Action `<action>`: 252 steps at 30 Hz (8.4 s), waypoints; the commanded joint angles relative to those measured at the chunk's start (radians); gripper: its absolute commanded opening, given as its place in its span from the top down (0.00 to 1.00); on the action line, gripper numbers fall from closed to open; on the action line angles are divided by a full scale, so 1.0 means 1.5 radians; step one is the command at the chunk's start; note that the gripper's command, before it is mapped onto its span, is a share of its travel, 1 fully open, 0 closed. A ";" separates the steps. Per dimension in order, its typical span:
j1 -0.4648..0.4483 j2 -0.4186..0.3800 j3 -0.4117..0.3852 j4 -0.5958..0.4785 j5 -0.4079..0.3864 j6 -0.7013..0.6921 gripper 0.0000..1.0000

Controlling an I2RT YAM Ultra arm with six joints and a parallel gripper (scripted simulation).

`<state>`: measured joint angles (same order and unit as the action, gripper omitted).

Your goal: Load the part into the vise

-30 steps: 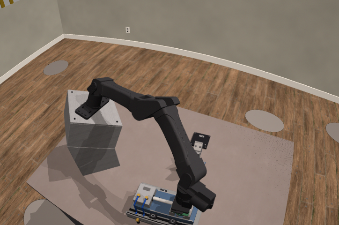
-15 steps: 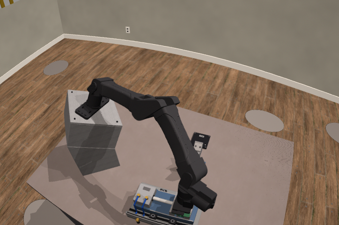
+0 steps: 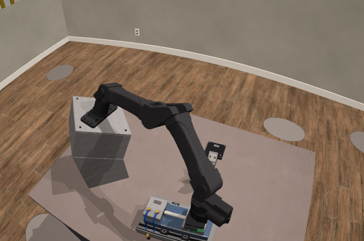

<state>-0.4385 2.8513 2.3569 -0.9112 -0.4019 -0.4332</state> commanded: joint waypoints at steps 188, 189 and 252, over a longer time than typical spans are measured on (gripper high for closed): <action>-0.063 0.066 0.165 -0.100 -0.009 -0.051 1.00; -0.062 0.068 0.166 -0.099 -0.009 -0.051 1.00; -0.059 0.094 0.217 -0.129 -0.009 -0.048 1.00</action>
<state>-0.5175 2.9829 2.6415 -1.0851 -0.4168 -0.5114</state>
